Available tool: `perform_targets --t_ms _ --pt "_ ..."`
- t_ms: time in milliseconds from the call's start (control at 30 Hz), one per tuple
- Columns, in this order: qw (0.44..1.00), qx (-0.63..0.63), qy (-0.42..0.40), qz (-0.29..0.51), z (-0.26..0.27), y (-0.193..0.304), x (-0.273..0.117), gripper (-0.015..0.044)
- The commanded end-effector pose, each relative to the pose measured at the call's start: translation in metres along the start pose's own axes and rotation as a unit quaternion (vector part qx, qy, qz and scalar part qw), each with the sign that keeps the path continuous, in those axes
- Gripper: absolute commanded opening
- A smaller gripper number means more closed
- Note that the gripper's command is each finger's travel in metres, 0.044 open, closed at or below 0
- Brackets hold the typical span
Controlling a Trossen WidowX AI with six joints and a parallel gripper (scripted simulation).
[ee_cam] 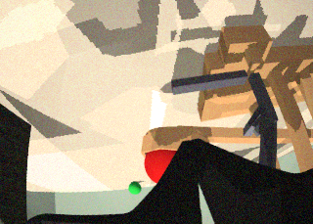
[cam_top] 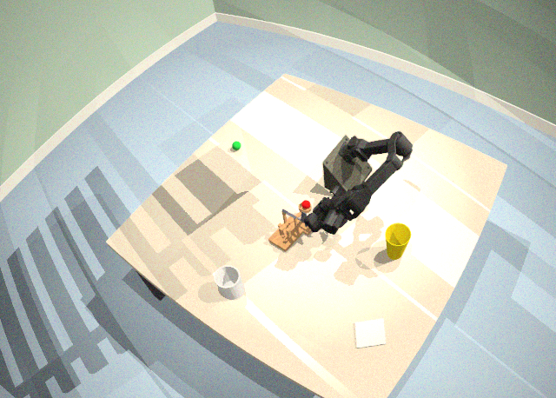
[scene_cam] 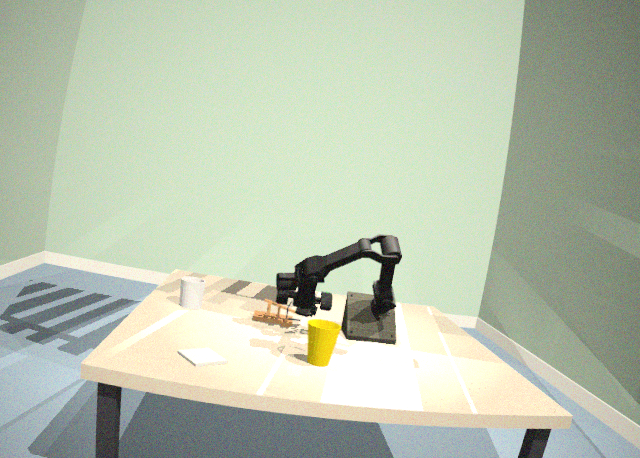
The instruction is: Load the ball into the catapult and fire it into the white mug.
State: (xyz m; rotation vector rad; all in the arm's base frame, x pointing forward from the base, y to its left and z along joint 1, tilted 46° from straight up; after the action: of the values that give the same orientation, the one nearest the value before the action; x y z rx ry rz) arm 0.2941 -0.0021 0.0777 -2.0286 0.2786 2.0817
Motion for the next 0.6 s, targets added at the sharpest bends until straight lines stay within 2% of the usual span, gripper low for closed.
perform_targets --t_ms 0,567 --pt "1.0 0.002 -0.001 0.001 0.001 -0.005 0.006 0.0" --pt "1.0 0.002 -0.001 0.0 0.006 -0.024 0.026 0.0"
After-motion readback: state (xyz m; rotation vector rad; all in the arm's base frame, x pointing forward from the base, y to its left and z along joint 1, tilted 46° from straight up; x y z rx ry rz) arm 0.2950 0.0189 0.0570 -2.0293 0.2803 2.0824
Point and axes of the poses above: the point midway between the two fingers, 35 mm back from their tips, its own x axis out along the fingers, its own z axis across the jaws, y = z × x, the point moved 5 cm from there along -x, back along the fingers, and after that the axes turned 5 degrees about x, right-handed, at the moved point
